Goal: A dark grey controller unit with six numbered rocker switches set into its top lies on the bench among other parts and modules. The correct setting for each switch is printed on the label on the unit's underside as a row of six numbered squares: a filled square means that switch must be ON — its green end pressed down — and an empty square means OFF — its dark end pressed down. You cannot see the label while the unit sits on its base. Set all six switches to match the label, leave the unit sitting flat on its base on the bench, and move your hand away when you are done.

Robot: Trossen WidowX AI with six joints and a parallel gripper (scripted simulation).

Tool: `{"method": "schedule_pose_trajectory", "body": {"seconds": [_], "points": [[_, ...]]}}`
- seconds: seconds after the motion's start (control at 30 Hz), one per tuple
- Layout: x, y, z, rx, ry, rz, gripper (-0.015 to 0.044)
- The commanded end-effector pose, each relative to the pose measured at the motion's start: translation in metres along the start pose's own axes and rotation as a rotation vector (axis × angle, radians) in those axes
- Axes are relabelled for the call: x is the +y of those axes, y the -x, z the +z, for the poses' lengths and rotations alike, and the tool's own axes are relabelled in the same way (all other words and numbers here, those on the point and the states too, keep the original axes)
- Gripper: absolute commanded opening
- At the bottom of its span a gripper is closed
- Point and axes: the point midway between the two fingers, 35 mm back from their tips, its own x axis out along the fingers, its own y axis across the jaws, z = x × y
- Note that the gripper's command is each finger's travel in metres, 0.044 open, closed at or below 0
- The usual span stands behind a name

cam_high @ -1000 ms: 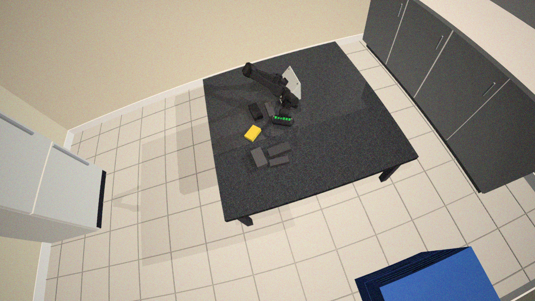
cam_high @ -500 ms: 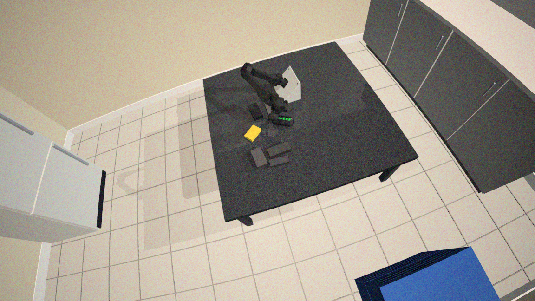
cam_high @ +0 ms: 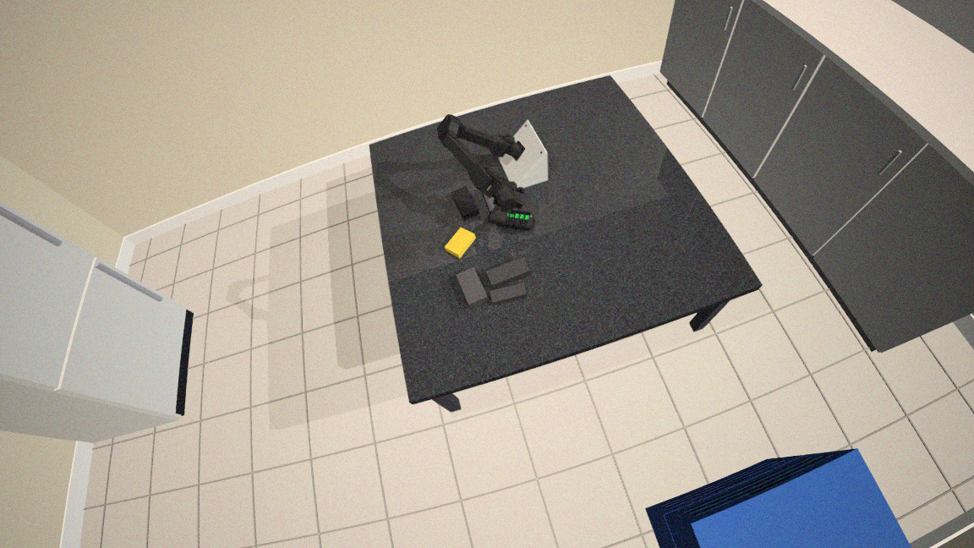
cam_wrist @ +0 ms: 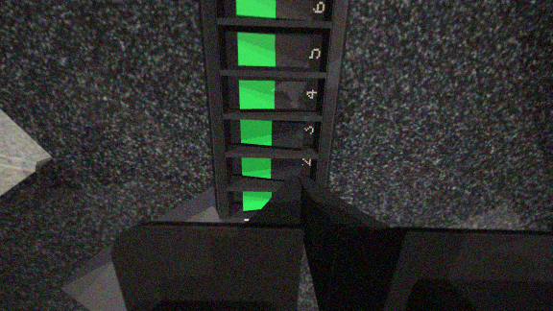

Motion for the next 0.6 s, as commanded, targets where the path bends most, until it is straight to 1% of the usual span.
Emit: {"method": "schedule_pose_trajectory", "body": {"seconds": [0.0,0.3,0.57], "points": [[0.002,-0.008,0.000,0.000,0.008,0.005,0.0000],[0.002,-0.020,0.000,0.001,0.008,0.004,0.0000],[0.002,-0.020,0.000,0.001,0.008,0.004,0.0000]]}}
